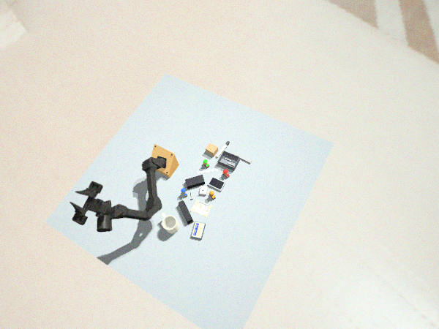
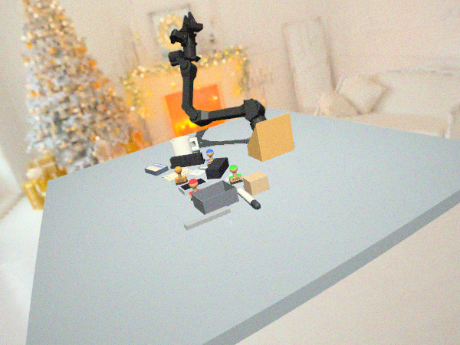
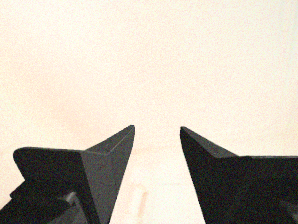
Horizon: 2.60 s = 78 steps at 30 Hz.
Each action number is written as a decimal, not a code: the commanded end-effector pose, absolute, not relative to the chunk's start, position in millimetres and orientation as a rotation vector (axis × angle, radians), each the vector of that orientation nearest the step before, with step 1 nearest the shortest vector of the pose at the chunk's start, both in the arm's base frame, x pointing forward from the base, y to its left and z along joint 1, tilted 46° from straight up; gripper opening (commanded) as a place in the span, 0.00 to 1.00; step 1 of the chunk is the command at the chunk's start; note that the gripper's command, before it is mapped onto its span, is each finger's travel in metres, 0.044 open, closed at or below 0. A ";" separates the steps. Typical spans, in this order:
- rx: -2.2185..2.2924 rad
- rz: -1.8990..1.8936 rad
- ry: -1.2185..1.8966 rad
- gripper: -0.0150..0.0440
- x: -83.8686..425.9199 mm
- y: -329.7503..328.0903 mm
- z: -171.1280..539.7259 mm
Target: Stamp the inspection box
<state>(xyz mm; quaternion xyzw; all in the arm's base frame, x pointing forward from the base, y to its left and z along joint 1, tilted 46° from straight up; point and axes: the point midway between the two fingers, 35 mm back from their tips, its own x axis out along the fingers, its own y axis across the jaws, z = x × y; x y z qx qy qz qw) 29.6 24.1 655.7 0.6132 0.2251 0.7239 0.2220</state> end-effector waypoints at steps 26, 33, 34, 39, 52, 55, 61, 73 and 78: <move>0.559 1.016 0.721 0.61 48.8 365.5 390.7; 0.401 0.698 0.794 0.61 121.8 380.0 300.7; 0.380 0.652 0.806 0.61 132.5 379.1 287.8; 0.240 0.418 0.885 0.61 181.4 366.4 215.0; -0.133 -0.206 1.163 0.61 264.3 249.9 39.2; -0.216 -0.347 1.243 0.61 269.1 211.6 6.8; -0.397 -0.643 1.447 0.61 254.8 128.4 -53.7; -0.472 -0.758 1.538 0.61 243.9 87.2 -70.3; -0.472 -0.758 1.538 0.61 243.8 81.6 -76.4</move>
